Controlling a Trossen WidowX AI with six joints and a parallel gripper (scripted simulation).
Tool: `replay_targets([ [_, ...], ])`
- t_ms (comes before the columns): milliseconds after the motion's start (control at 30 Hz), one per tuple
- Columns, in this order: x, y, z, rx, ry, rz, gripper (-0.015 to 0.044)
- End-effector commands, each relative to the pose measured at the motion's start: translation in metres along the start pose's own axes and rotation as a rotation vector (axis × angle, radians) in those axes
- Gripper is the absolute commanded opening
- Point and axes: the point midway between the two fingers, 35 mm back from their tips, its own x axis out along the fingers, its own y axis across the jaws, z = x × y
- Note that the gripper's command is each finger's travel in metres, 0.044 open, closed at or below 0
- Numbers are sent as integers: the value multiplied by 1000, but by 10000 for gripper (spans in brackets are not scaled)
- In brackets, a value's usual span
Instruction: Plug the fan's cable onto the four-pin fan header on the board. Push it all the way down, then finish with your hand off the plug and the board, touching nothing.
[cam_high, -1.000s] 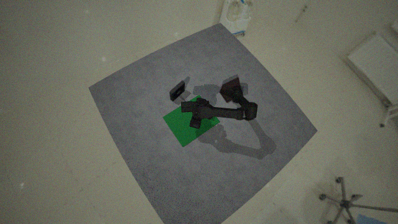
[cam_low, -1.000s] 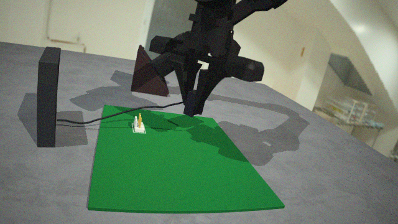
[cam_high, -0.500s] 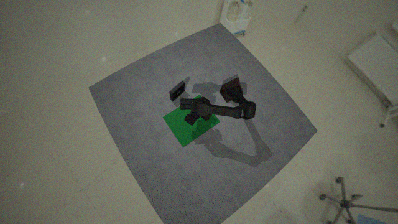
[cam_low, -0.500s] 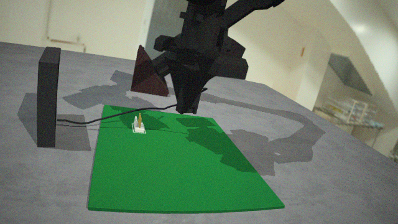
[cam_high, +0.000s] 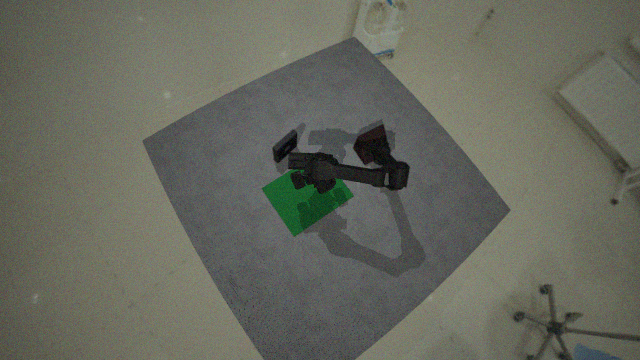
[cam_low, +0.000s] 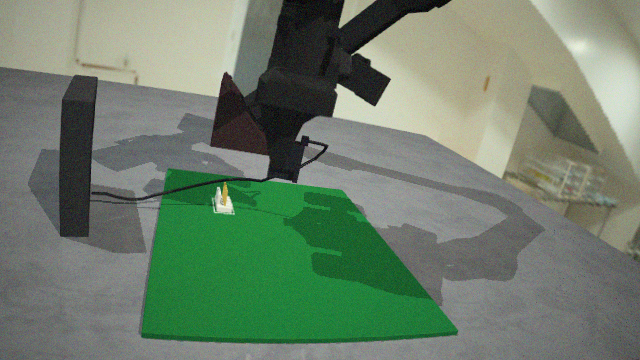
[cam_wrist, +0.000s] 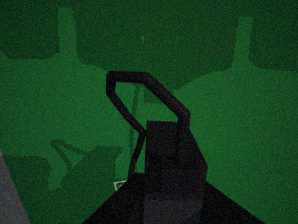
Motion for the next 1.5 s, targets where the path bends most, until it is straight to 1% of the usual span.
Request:
replay_targets([
  [0, 0, 1, -6, 146, 4, 2, 0],
  [1100, 1, 10, -47, 1290, 4, 1, 0],
  [1200, 3, 11, -49, 1341, 4, 1, 0],
  [1467, 2, 12, -49, 1344, 4, 1, 0],
])
